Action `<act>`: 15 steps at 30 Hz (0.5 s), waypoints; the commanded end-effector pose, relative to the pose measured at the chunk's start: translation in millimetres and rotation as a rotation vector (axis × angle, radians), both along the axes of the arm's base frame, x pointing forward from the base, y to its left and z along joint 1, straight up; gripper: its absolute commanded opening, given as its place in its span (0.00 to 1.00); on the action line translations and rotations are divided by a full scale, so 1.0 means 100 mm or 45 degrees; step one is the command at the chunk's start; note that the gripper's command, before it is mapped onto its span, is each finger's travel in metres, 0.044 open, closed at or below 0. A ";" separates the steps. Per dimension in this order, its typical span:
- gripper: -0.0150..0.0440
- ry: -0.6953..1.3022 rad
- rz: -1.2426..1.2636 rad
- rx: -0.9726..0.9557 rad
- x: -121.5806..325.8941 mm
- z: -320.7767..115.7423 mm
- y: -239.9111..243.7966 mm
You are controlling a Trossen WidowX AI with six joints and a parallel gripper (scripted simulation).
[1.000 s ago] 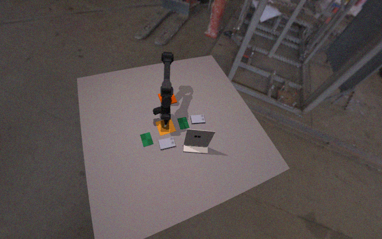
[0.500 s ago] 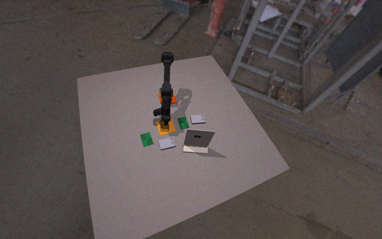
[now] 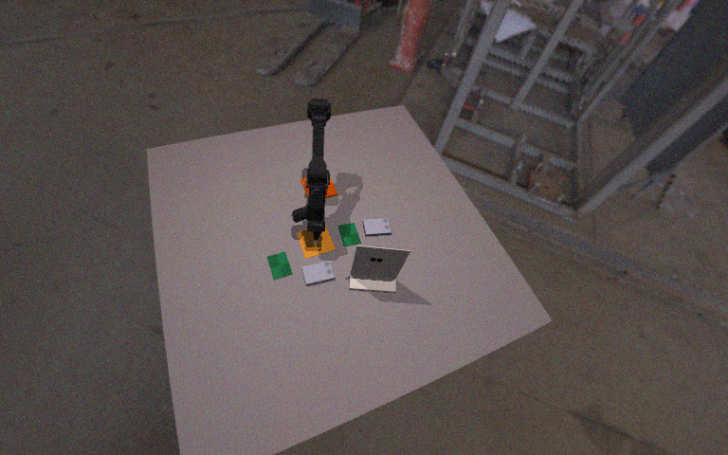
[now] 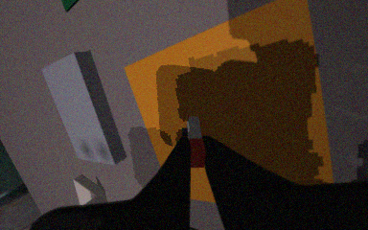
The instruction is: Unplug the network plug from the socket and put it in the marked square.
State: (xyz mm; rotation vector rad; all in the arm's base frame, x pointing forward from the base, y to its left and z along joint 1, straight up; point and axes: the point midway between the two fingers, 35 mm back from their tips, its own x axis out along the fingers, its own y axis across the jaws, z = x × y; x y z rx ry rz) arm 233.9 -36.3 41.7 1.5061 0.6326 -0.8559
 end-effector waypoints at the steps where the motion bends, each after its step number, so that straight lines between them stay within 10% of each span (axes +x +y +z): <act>1: 0.25 -0.001 0.000 0.000 0.00 0.00 0.00; 9: 0.52 -0.001 0.000 0.000 0.00 0.00 0.00; 15: 0.52 -0.001 0.000 0.000 0.00 0.01 0.00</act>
